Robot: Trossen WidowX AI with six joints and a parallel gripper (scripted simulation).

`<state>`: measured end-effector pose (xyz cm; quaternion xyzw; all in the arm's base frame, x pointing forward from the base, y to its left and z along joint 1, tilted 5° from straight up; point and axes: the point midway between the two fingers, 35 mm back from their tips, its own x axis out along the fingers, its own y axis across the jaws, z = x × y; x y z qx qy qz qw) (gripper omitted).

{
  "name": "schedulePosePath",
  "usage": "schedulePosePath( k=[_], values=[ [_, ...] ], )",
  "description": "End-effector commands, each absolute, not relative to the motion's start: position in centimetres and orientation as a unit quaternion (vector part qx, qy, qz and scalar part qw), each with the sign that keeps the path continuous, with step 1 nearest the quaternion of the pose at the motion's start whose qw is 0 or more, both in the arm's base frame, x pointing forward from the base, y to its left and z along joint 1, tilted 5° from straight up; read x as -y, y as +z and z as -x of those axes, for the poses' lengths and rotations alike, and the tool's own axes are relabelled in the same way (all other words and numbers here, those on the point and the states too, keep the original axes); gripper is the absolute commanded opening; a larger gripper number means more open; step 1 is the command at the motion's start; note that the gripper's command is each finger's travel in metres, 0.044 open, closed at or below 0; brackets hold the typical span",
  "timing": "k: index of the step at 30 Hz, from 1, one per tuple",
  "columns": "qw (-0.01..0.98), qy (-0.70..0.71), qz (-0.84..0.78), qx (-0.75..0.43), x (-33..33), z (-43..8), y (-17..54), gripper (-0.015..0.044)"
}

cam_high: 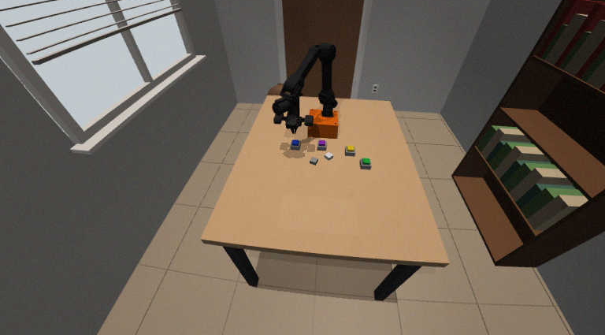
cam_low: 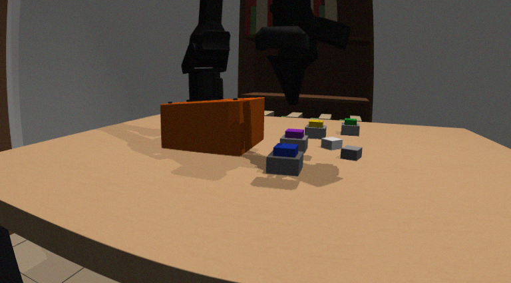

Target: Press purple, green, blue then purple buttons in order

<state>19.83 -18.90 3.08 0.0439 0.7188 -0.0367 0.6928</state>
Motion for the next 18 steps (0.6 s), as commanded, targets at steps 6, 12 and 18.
schedulePosePath(
  k=[6,12,18],
  values=[
    [0.686,-0.031,-0.046,-0.726,18.5,-18.9,-0.4,0.002],
    [0.686,-0.031,-0.046,-0.726,18.5,-18.9,-1.2,0.002],
    [0.686,-0.031,-0.046,-0.726,18.5,-18.9,-2.2,0.002]
  ],
)
